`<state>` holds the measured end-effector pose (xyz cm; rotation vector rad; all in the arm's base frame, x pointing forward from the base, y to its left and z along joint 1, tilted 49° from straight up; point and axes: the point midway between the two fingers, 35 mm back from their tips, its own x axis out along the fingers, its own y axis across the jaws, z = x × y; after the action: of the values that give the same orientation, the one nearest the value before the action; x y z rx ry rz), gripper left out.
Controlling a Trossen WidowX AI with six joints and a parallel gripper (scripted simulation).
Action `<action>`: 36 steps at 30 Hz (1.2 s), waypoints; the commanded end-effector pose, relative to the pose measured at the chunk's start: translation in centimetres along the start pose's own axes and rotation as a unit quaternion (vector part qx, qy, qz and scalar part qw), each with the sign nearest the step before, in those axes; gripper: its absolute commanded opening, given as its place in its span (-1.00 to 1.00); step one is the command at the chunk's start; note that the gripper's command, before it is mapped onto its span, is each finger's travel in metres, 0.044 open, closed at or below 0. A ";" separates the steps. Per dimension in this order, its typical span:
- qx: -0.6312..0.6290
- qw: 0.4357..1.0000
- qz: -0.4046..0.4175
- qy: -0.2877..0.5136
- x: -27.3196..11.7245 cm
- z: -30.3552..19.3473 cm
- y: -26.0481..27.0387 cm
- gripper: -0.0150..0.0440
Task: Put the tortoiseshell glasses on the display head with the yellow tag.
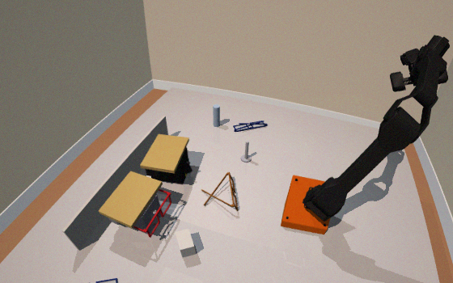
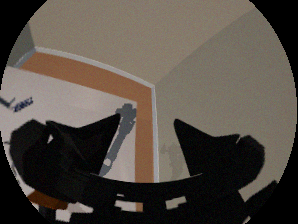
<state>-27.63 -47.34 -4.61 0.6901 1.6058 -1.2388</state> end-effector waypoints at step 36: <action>-0.081 0.953 0.292 -0.013 -17.0 5.1 39.1 0.19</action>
<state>10.57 -40.11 -5.27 0.9014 1.3392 -0.7261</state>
